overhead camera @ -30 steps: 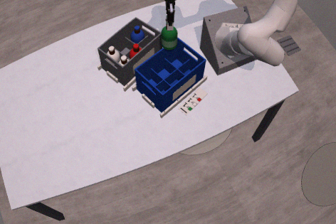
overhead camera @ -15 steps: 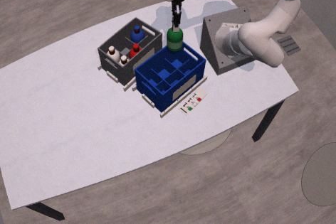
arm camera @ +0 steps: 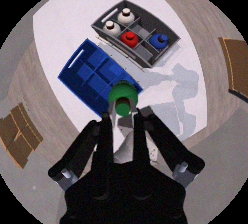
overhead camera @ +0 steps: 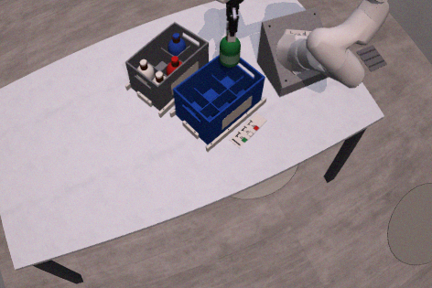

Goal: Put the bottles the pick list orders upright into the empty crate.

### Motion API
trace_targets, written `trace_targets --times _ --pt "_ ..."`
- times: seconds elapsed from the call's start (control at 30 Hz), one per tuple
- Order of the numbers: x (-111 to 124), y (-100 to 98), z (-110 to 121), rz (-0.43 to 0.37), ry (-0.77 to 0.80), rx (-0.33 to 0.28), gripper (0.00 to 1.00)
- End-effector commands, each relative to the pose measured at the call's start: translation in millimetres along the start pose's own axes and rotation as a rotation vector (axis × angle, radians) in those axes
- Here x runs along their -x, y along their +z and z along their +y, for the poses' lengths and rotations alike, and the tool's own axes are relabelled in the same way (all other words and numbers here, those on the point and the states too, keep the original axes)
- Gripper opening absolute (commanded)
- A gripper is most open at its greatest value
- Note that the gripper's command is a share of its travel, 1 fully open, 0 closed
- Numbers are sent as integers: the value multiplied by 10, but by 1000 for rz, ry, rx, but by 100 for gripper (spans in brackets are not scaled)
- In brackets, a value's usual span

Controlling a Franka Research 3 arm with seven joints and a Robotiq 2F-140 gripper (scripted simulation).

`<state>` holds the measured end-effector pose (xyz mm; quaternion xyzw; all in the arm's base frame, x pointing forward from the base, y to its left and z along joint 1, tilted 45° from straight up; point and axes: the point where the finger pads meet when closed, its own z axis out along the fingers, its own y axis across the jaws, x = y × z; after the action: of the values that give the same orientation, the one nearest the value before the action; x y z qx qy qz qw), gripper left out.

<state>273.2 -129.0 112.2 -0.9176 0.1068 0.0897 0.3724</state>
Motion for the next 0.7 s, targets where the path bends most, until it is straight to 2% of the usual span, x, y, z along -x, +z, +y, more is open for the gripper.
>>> trace_targets --times 0.0,0.67 --pt "-9 -28 -4 5 9 0 0" --pt "-32 -28 1 5 9 0 0"
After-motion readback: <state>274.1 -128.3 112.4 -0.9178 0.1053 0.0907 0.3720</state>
